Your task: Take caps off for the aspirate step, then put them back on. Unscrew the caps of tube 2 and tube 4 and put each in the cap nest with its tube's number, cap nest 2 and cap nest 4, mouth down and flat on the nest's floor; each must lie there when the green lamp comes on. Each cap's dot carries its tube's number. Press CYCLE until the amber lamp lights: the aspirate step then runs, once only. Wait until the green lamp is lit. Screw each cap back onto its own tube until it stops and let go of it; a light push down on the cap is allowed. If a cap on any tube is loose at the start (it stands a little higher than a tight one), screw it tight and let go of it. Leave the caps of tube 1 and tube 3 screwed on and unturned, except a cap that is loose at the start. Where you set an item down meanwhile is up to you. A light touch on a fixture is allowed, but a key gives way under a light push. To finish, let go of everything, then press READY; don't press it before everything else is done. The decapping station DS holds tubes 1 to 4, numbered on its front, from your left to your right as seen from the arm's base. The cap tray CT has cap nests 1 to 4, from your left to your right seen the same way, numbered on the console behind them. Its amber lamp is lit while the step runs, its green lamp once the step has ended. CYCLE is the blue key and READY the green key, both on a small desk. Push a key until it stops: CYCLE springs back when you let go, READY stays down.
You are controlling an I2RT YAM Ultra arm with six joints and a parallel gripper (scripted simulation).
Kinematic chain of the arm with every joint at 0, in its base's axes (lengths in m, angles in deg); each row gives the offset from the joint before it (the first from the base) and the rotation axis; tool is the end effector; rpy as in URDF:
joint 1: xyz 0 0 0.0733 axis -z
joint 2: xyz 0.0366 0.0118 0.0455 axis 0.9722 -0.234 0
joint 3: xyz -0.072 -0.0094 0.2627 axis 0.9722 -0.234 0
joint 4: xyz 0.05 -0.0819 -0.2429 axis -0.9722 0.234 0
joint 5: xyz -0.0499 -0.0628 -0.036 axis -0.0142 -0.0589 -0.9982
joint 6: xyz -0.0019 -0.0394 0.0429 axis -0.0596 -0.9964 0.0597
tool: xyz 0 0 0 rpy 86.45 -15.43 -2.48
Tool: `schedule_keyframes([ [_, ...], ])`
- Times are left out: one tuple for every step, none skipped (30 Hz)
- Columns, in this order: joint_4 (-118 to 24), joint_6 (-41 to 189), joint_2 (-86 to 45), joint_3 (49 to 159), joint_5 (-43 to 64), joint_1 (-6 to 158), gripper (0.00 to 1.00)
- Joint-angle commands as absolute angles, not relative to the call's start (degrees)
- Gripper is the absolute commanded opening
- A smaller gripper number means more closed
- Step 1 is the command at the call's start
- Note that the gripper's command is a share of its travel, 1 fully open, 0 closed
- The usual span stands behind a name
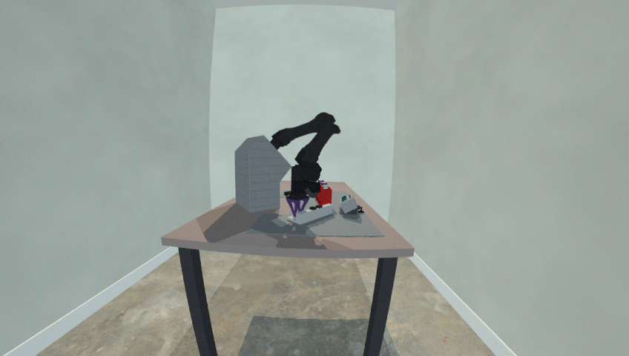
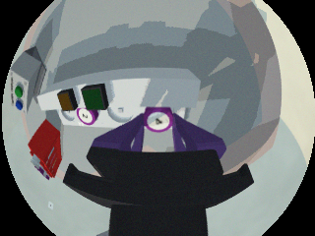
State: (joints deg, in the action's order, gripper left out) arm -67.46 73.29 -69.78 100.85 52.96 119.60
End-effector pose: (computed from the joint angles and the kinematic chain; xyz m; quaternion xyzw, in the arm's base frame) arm 0.2636 -0.2065 -0.1099 0.3219 0.8726 0.3235 0.1742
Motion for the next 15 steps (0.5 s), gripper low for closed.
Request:
schedule_keyframes([
  [-67.6,73.5,-69.4,101.0,52.9,120.5,0.00],
  [-67.6,73.5,-69.4,101.0,52.9,120.5,0.00],
  [-67.6,73.5,-69.4,101.0,52.9,120.5,0.00],
  [-67.6,73.5,-69.4,101.0,52.9,120.5,0.00],
  [-67.5,73.4,-69.4,101.0,52.9,120.6,0.00],
  [-67.5,73.4,-69.4,101.0,52.9,120.6,0.00],
  [-67.4,73.3,-69.4,101.0,52.9,120.6,0.00],
  [-67.4,73.3,-69.4,101.0,52.9,120.7,0.00],
  [-67.4,73.2,-69.4,101.0,52.9,120.7,0.00],
  [-67.3,73.2,-69.4,101.0,52.9,120.7,0.00],
  [-67.3,73.2,-69.4,101.0,52.9,120.7,0.00],
  [-67.3,73.2,-69.4,101.0,52.9,120.7,0.00],
  [-67.3,73.1,-69.4,101.0,52.9,120.8,0.00],
  [-67.2,73.1,-69.4,101.0,52.9,120.8,0.00],
  [-67.2,73.0,-69.4,101.1,52.9,120.9,0.00],
])
